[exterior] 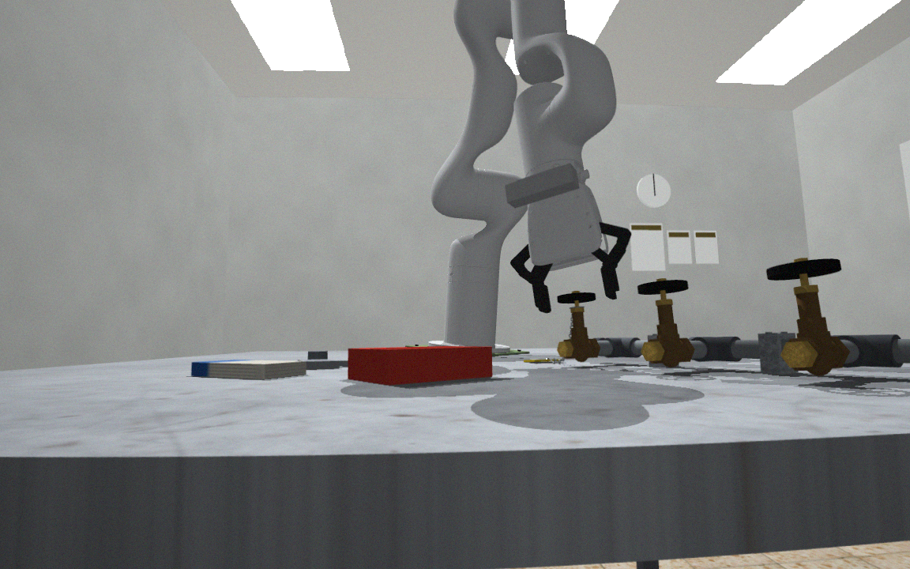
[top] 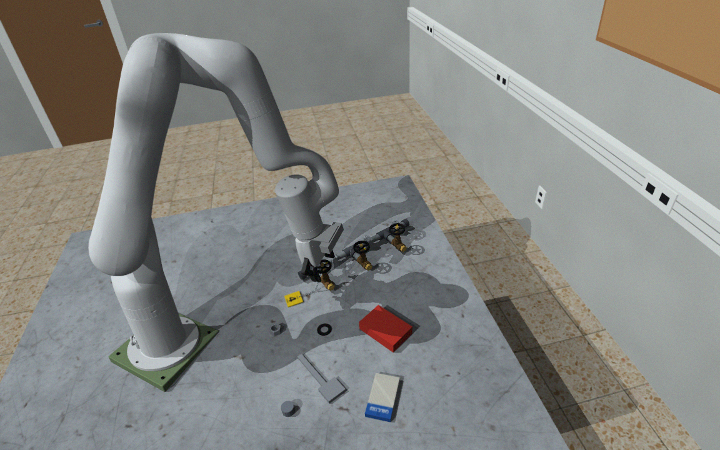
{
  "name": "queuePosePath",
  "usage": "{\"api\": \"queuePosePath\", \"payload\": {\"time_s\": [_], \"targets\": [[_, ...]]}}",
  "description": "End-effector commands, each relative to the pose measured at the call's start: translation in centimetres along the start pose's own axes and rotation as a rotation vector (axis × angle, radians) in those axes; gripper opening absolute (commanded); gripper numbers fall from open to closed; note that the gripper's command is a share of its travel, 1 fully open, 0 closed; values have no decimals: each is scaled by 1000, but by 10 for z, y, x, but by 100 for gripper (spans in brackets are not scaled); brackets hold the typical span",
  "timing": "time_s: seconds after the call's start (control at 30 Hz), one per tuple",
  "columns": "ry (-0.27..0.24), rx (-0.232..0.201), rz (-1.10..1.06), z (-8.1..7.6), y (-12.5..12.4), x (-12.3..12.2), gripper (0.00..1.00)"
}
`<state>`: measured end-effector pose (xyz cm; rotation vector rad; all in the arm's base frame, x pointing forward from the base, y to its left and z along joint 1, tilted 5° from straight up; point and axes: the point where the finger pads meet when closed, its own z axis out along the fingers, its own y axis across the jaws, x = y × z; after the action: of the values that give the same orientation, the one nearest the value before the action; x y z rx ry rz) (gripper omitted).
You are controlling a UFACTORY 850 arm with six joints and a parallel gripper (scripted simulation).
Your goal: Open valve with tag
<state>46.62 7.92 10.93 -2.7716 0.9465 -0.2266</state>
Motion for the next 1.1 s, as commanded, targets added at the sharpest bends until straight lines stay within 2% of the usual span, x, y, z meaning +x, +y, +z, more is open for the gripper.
{"api": "queuePosePath", "payload": {"time_s": [0.0, 0.3, 0.43, 0.5, 0.53, 1.07], "targets": [[2, -34, 277, -1, -1, 1, 100], [13, -55, 643, -1, -1, 1, 100], [11, -84, 801, -1, -1, 1, 100], [11, -84, 801, -1, -1, 1, 100], [6, -107, 866, -1, -1, 1, 100], [6, -107, 866, -1, -1, 1, 100]]}}
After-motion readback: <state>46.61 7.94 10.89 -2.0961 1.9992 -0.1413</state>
